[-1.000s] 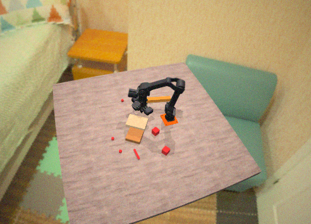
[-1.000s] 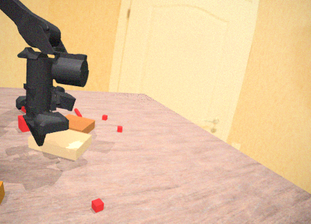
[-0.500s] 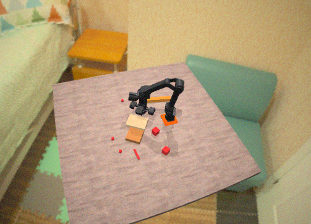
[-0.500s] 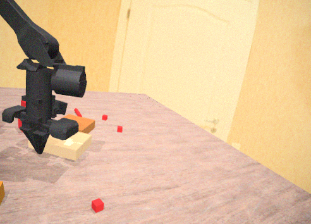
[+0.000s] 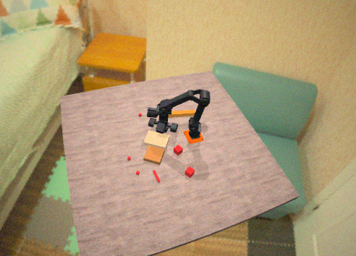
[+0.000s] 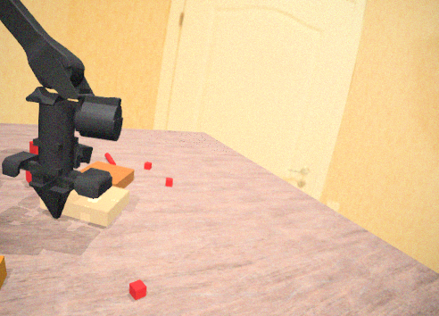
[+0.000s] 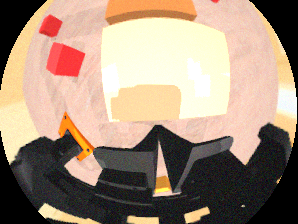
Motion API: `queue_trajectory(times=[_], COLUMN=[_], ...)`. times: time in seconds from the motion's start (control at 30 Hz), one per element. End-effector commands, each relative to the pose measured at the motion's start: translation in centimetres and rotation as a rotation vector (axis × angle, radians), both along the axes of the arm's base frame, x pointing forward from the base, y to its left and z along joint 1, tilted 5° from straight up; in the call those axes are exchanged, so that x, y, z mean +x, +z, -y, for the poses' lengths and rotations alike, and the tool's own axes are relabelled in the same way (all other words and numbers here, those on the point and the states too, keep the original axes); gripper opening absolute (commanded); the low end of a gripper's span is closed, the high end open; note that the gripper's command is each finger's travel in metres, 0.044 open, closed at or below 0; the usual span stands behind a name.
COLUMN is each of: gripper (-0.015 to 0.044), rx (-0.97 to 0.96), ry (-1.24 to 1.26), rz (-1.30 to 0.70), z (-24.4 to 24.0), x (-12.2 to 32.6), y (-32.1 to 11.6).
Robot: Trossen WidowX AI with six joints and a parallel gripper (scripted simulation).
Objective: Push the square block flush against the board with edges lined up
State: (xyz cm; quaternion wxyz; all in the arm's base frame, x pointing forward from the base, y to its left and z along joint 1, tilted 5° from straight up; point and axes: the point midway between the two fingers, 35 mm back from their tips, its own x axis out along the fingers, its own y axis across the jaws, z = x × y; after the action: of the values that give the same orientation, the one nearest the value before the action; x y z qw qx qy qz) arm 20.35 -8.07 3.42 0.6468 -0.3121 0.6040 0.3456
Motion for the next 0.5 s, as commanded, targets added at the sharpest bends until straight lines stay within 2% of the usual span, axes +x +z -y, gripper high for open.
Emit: queue_trajectory(times=[0.0, 0.47], gripper=[0.0, 0.0], rx=[0.0, 0.001], ry=[-0.004, -0.004], rz=[0.004, 0.005], z=[-0.2, -1.5], x=[0.4, 1.4], y=[0.1, 0.2])
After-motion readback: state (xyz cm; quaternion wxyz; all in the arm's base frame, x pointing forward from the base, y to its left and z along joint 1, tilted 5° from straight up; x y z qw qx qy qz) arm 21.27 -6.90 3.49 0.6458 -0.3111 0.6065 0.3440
